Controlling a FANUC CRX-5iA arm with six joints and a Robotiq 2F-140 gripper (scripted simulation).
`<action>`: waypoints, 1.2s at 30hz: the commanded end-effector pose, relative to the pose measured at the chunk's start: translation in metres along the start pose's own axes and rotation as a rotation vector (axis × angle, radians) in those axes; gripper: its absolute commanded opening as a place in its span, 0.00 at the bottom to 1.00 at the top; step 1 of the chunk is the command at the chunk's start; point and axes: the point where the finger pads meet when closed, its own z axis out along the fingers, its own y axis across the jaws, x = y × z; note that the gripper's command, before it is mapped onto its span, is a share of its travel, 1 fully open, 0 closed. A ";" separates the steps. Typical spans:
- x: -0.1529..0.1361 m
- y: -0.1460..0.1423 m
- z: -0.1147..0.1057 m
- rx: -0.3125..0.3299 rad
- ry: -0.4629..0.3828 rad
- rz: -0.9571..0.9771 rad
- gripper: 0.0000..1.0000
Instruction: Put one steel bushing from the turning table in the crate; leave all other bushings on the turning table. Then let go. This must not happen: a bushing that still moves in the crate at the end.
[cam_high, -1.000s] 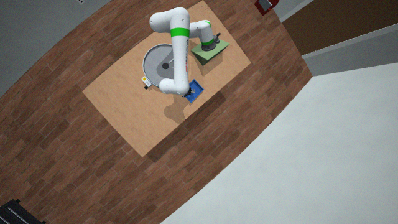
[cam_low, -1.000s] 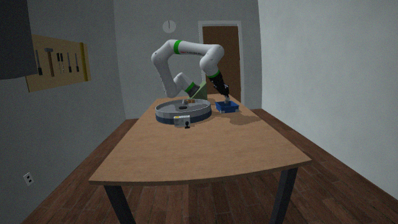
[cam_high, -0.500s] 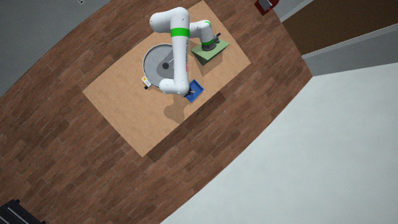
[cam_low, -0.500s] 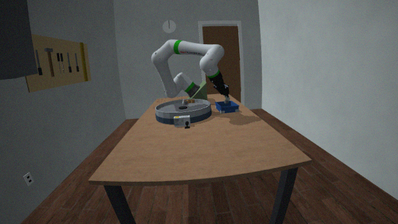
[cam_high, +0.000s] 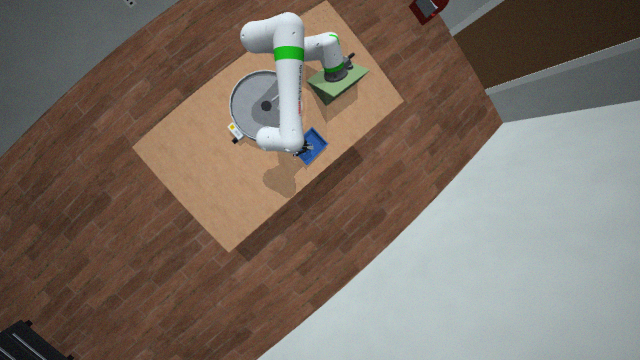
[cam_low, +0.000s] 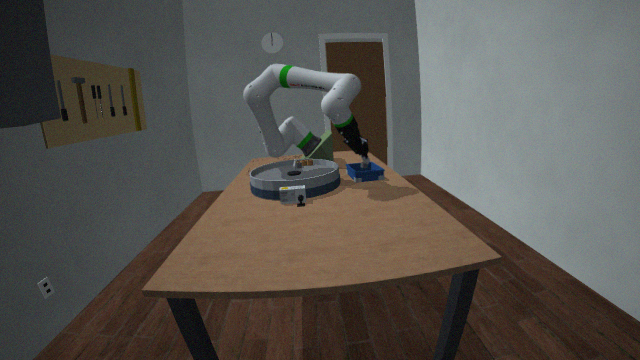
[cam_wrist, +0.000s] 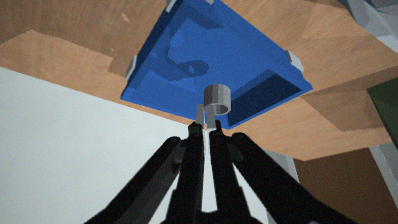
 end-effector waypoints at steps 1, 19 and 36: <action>0.003 0.000 0.004 0.000 0.000 0.000 0.00; 0.019 0.000 0.023 0.000 0.000 0.000 0.00; 0.021 0.000 0.025 0.000 0.000 0.000 0.00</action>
